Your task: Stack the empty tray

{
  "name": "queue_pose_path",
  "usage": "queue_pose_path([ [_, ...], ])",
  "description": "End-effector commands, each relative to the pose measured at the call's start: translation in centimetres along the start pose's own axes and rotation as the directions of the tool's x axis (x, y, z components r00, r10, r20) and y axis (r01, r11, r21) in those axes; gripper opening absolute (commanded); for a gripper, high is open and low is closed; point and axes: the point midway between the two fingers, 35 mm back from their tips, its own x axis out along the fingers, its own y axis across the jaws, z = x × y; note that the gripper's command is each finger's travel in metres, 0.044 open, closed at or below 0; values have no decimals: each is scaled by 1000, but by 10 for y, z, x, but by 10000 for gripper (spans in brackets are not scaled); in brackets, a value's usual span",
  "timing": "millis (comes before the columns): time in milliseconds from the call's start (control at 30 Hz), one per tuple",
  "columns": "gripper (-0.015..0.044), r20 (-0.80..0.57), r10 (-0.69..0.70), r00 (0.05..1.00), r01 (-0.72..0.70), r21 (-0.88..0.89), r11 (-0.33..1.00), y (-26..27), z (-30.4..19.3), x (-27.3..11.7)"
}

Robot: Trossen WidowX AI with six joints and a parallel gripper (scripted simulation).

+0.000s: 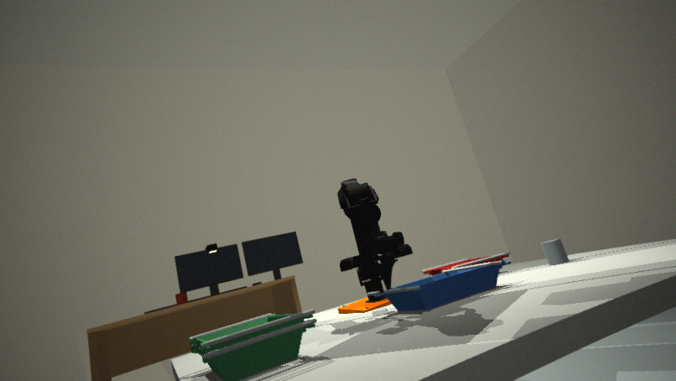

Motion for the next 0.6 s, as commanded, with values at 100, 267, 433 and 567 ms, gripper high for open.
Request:
queue_pose_path([
  [100, 82, -8, 8, 1000, -8, -4, 1000, 2, -2, 25],
  [267, 82, -8, 8, 1000, -8, -4, 1000, 2, -2, 24],
  [433, 82, -8, 9, 1000, -9, -3, 1000, 14, -2, 1],
  [567, 82, -8, 9, 1000, -9, -3, 1000, 22, -2, -5],
])
